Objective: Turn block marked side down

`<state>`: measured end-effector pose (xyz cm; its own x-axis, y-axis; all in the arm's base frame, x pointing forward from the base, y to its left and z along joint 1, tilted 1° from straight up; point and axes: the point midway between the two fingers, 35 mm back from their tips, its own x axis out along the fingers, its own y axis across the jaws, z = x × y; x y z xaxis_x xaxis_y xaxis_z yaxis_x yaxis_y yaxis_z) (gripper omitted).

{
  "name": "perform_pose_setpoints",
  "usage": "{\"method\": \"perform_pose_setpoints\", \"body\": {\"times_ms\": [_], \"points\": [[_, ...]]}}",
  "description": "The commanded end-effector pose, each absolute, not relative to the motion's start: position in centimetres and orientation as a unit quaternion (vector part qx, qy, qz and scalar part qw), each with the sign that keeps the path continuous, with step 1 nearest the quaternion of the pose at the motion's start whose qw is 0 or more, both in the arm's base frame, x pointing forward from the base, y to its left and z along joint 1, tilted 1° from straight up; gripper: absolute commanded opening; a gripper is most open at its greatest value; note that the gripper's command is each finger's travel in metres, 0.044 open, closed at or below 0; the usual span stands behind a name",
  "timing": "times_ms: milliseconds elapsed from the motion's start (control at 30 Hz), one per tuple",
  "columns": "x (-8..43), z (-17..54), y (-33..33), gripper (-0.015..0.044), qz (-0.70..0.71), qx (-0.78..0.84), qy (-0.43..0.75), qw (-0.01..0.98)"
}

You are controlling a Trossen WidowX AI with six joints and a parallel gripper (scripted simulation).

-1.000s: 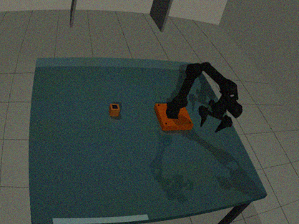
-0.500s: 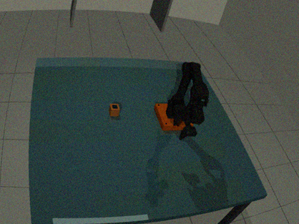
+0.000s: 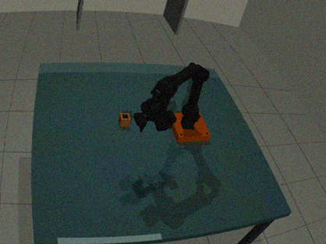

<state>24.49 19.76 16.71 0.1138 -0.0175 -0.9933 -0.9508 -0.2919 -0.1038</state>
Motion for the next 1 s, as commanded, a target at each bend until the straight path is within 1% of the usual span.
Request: {"method": "perform_pose_setpoints", "body": {"times_ms": [0,133,267,467,967], "points": [[28.0,15.7,15.0,0.044,0.448,-0.495,0.506,0.547],[30.3,14.8,10.8,0.044,0.349,-0.384,0.584,0.624],[32.1,13.7,5.2,0.044,0.212,-0.233,0.652,0.69],[33.2,12.6,-0.8,0.044,0.058,-0.064,0.686,0.722],[33.6,11.8,-1.4,0.044,0.042,-0.047,0.688,0.723]]}}
